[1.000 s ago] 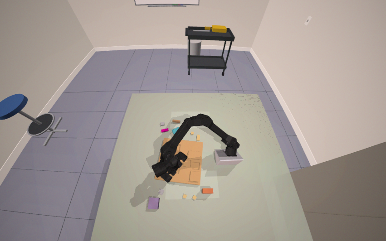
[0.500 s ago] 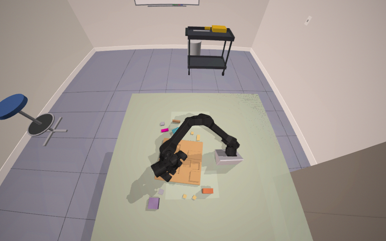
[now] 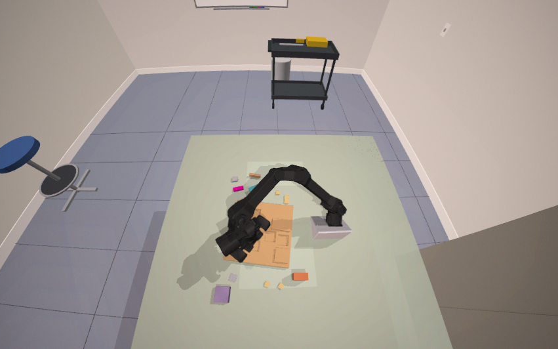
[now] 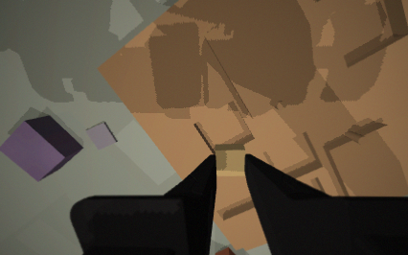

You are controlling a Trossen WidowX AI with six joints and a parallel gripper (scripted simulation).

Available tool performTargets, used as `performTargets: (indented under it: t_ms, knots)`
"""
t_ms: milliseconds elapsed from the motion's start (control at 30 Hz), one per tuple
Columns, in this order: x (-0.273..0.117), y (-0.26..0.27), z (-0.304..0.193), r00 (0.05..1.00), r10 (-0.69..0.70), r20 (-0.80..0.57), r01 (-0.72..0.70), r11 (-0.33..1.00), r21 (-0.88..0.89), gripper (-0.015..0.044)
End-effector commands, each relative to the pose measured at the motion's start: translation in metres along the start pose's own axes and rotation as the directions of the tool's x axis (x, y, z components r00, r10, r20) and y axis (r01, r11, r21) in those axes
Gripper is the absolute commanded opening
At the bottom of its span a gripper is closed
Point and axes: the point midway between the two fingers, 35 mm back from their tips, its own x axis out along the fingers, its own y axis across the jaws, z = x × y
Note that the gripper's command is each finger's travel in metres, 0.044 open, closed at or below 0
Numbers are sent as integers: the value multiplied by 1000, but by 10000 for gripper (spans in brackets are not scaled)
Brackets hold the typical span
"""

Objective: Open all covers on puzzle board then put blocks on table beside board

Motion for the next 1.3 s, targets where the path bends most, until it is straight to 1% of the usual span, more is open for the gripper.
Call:
performTargets:
  t_ms: [0, 267, 1267]
  knots:
    - [-9, 0, -1, 1000, 1, -3, -1, 1000, 3, 80]
    - [-22, -5, 2, 1000, 1, -4, -1, 1000, 3, 80]
    - [-38, -113, 48, 1000, 10, -11, -10, 1000, -3, 80]
